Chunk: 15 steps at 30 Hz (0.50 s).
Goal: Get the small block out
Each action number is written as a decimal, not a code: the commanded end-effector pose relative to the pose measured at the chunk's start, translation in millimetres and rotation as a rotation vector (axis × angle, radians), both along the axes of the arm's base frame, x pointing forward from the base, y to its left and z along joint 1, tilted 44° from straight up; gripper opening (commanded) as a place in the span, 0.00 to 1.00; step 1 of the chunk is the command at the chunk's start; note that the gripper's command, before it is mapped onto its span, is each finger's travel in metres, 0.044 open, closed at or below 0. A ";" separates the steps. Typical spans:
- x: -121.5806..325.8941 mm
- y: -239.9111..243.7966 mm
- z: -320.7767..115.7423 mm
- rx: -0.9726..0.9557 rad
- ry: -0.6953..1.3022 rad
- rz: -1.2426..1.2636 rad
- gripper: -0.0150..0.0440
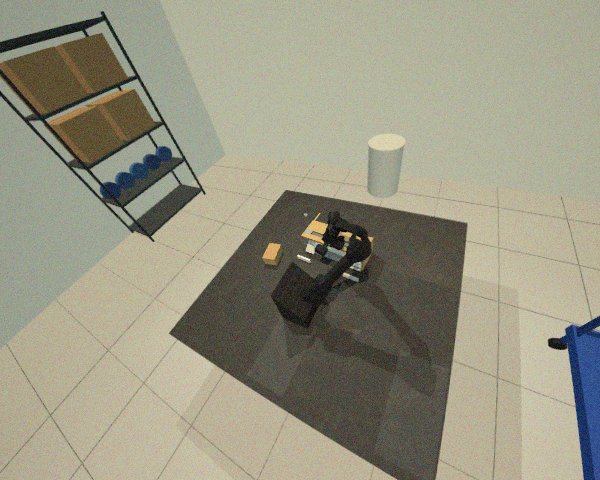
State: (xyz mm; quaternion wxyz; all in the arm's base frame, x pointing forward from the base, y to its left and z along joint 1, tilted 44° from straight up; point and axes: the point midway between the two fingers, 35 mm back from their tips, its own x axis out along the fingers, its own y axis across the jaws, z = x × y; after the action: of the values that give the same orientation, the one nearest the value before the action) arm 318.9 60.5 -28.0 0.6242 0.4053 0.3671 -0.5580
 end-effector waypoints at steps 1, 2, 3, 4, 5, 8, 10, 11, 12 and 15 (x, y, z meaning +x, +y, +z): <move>1.2 8.7 -9.0 0.005 0.002 -0.002 0.93; 1.2 10.3 -10.5 0.005 0.002 -0.002 0.93; 1.3 11.9 -12.0 0.005 0.002 -0.002 0.93; 1.3 13.5 -13.5 0.005 0.002 -0.002 0.93; 1.4 15.1 -15.0 0.005 0.002 -0.002 0.93; 1.5 19.9 -19.5 0.006 0.002 -0.002 0.93; 1.6 23.1 -22.4 0.006 0.001 -0.002 0.93; 1.7 24.7 -23.9 0.006 0.001 -0.002 0.93; 1.7 26.3 -25.4 0.006 0.001 -0.002 0.93; 1.9 31.1 -29.8 0.007 0.001 -0.002 0.93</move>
State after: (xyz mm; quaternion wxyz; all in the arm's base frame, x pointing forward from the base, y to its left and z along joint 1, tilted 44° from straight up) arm 320.0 84.7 -49.9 0.6240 0.4065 0.3674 -0.5571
